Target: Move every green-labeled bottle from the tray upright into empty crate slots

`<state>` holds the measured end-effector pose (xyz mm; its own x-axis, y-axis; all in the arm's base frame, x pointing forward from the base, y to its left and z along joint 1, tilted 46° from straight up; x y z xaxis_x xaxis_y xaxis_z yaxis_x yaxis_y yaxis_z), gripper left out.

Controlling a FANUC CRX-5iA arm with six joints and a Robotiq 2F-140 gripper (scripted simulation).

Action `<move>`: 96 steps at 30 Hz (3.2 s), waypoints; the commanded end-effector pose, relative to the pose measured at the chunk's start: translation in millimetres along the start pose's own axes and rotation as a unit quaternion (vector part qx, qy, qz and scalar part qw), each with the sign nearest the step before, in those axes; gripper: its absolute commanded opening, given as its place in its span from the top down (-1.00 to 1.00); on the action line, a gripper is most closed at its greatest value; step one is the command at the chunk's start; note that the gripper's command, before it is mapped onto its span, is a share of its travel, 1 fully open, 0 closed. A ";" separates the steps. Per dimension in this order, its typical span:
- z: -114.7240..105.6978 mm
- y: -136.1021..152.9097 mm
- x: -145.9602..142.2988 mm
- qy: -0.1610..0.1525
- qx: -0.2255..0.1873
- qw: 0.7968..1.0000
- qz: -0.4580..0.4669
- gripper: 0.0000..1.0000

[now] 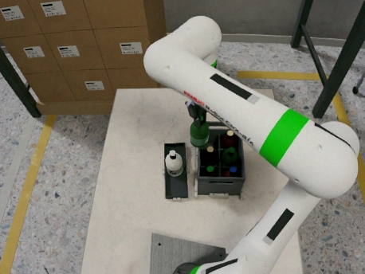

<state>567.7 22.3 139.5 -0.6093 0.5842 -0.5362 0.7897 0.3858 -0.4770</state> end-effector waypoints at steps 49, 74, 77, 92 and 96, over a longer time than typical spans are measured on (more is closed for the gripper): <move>-1.3 12.7 -67.5 0.000 -0.001 1.000 0.000 0.80; -1.3 13.9 -74.1 0.000 -0.001 1.000 0.000 0.80; -1.3 14.0 -74.3 0.000 -0.001 1.000 0.000 0.80; -1.3 14.0 -74.4 0.000 -0.001 1.000 0.000 0.80; -1.3 14.0 -74.4 0.000 -0.001 1.000 0.000 0.80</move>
<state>623.7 -15.7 172.7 -0.6094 0.5844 -0.5357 0.7895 0.3858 -0.4773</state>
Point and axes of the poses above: the point where the finger pads meet when closed, its own z axis out along the fingers, its own x axis across the jaws, y = z × x, the point moved 3 cm from there along -z, back along the fingers, and after that the axes turned 7 degrees about z, right-handed, at the moved point
